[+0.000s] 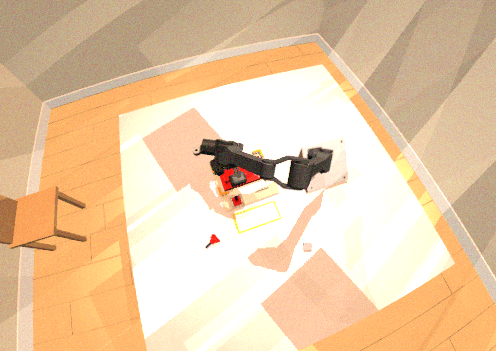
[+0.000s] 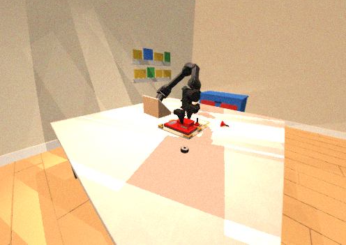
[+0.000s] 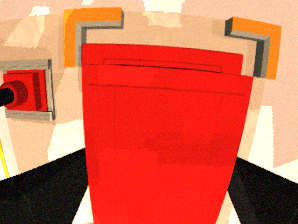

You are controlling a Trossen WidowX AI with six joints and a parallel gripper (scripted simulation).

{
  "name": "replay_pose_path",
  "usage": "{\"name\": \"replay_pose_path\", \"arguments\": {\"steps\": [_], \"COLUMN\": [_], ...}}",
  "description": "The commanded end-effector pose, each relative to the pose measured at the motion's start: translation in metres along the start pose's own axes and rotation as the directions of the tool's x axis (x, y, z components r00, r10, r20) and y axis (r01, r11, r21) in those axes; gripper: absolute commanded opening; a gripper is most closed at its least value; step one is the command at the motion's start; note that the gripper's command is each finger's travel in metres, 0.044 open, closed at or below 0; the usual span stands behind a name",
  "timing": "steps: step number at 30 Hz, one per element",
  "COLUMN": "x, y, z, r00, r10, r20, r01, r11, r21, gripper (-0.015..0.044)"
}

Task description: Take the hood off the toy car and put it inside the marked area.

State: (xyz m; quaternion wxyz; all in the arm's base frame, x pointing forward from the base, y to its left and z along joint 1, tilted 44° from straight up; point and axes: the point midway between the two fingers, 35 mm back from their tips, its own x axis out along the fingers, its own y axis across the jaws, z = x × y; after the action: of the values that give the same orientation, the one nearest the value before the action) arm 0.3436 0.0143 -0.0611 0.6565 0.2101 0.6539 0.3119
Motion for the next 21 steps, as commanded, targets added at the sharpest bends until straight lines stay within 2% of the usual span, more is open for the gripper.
{"name": "replay_pose_path", "arguments": {"steps": [1,7,15,21], "x": [-0.003,-0.011,-0.052,-0.048], "y": [0.000,-0.001,-0.001,0.012], "z": [0.001,0.001,0.001,0.002], "r00": [1.000,1.000,1.000,1.000], "r10": [-0.006,-0.006,-0.007,-0.005], "r20": [0.000,0.000,-0.001,0.001], "r01": [0.006,0.006,0.007,0.005], "r11": [1.000,1.000,1.000,1.000], "r21": [-0.007,-0.007,-0.007,0.005], "gripper": [0.0000,0.0000,0.0000,0.0000]}}
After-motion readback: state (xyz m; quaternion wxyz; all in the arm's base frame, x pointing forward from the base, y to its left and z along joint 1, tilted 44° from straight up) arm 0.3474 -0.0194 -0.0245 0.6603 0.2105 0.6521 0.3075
